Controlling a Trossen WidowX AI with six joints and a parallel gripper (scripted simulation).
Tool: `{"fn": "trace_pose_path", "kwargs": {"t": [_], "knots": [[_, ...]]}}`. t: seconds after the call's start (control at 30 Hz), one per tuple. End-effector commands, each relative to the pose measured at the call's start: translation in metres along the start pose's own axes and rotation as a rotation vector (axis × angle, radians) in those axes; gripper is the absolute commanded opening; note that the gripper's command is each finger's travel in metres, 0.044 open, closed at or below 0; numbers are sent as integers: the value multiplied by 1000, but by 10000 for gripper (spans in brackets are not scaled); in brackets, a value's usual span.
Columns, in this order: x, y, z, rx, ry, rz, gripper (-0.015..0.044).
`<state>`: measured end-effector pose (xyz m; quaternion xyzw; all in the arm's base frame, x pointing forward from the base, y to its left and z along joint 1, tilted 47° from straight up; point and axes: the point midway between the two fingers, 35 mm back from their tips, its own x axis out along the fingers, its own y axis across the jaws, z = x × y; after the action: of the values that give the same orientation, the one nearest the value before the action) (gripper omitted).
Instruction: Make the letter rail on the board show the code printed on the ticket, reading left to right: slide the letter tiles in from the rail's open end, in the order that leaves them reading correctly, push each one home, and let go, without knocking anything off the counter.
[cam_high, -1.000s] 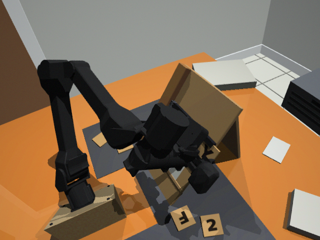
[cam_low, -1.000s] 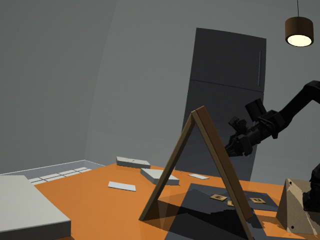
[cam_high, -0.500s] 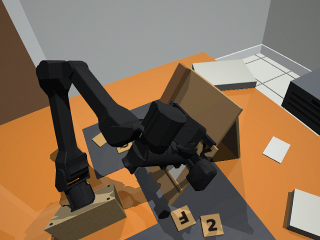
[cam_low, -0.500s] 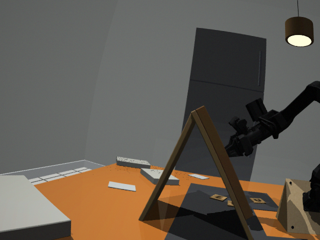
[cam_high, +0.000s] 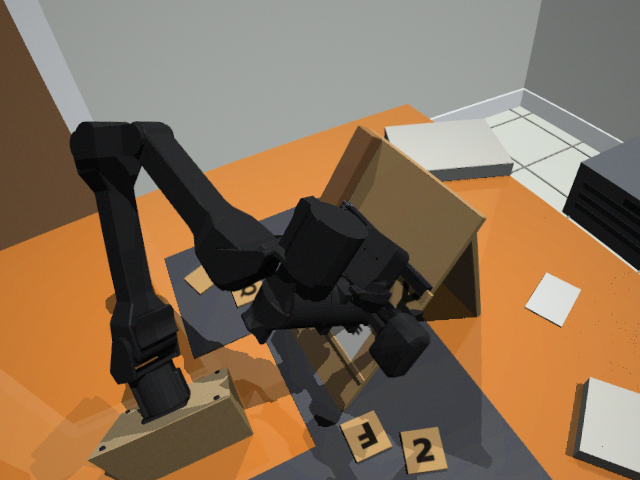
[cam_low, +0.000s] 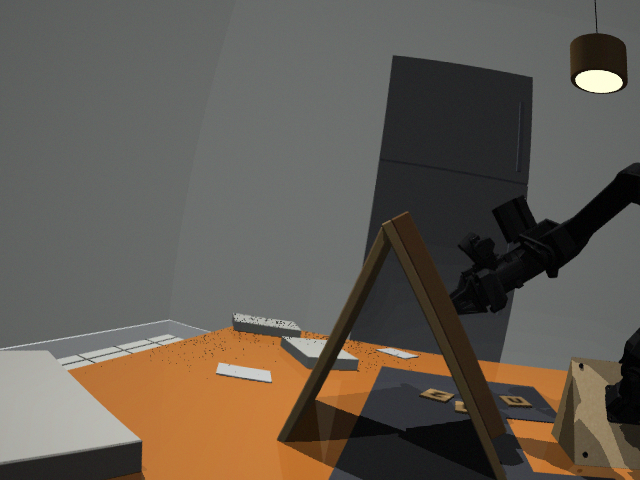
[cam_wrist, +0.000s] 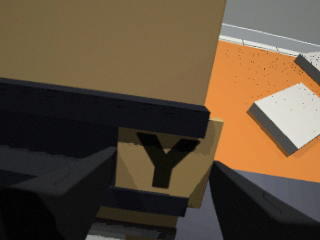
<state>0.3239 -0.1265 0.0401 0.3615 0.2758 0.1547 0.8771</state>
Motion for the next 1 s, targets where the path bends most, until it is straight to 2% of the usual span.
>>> {"fn": "trace_pose_path", "kwargs": {"t": [0.0, 0.97], "knots": [[0, 1, 0, 3, -1, -3, 0], [0, 17, 0, 4, -1, -3, 0]]}}
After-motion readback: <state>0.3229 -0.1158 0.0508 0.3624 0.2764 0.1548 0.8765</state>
